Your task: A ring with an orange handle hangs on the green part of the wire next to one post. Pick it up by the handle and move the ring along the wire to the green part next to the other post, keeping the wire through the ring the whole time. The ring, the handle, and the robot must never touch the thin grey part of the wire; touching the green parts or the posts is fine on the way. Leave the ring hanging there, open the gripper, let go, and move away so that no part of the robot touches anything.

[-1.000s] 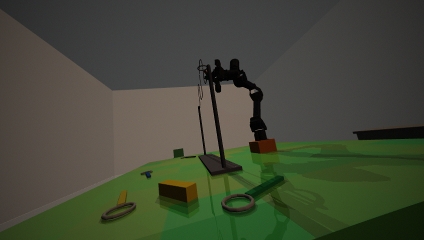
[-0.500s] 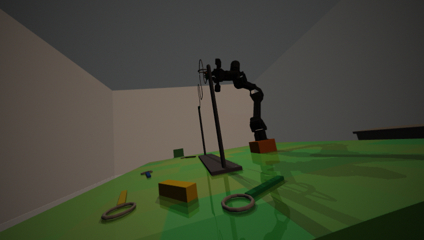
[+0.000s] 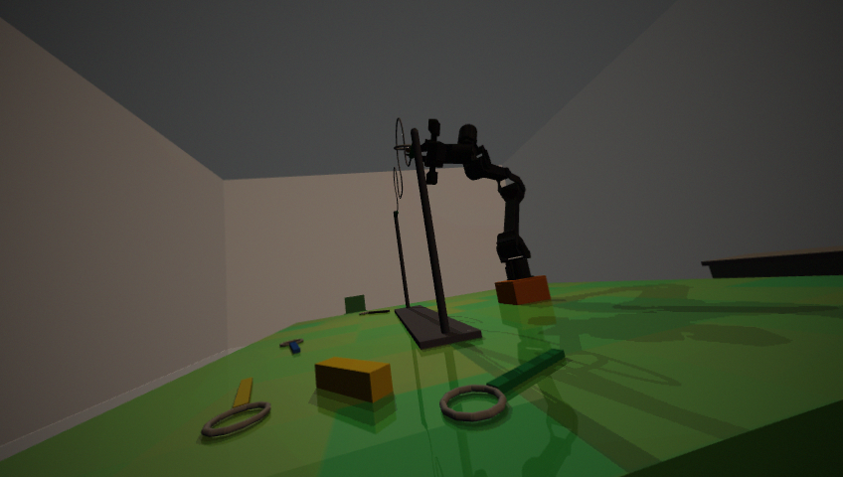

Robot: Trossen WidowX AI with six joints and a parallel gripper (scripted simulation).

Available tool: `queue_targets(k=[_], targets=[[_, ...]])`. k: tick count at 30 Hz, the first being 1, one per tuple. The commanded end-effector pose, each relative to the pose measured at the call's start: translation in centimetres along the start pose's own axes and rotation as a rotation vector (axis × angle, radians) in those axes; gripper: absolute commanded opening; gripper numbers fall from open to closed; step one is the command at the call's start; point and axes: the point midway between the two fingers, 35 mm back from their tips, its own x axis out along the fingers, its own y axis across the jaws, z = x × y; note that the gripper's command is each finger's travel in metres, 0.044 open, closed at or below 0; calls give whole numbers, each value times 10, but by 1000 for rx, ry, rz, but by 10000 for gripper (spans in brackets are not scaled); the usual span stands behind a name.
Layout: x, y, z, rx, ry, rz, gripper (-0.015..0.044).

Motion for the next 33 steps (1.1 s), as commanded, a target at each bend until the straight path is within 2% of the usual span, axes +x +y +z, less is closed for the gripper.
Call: queue_targets(k=[1,13,22,33], targets=[[-1,4,-3,9,3,-3,-150],[-4,31,-2,132,20,52,-150],[-21,57,5,278,123,137,-150],[-28,84,17,457,130,218,-150]])
